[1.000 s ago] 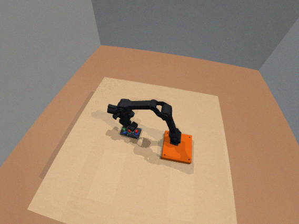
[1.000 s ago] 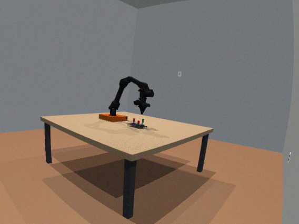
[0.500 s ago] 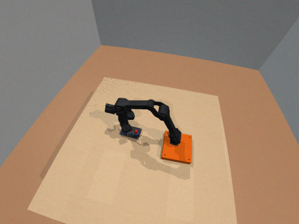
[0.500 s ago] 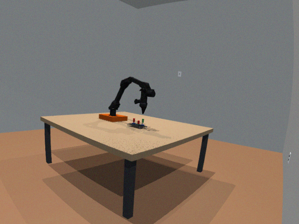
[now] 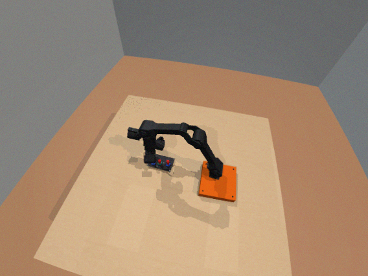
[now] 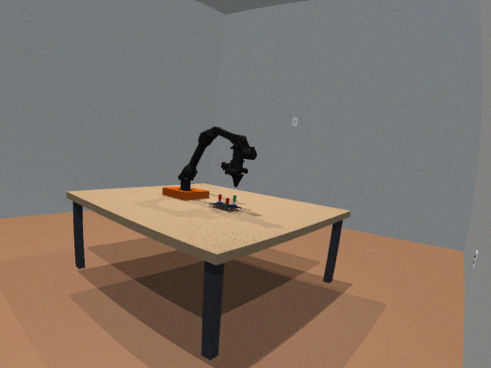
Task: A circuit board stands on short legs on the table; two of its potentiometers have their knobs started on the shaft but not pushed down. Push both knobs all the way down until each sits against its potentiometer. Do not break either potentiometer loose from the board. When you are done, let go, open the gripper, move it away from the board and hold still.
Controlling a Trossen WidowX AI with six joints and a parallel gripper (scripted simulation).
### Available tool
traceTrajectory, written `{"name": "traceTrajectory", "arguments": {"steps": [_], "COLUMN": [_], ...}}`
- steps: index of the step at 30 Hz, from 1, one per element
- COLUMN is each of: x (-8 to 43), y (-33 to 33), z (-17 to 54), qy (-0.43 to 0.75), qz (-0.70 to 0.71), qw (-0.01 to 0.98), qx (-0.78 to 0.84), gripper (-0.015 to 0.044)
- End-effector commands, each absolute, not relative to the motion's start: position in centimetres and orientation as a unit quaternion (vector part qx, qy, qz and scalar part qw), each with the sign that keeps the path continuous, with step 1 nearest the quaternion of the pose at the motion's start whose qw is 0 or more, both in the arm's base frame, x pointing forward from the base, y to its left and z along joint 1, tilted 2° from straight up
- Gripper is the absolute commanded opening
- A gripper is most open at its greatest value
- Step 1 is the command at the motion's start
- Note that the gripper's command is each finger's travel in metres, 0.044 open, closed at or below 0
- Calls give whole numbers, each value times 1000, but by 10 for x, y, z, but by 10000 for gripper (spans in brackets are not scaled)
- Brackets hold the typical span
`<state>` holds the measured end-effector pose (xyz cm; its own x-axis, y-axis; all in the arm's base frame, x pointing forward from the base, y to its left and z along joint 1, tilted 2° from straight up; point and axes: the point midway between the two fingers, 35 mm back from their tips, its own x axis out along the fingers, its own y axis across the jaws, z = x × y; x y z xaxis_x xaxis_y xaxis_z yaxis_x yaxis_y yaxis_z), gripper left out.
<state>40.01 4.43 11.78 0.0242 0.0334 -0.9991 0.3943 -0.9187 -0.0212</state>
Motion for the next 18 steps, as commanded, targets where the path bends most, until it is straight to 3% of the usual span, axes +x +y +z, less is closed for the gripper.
{"name": "traceTrajectory", "arguments": {"steps": [1, 18], "x": [401, 401], "y": [45, 45], "z": [104, 84], "qy": [147, 147], "qz": [-684, -684], "qw": [128, 128], "qx": [703, 703], "gripper": [0, 0]}}
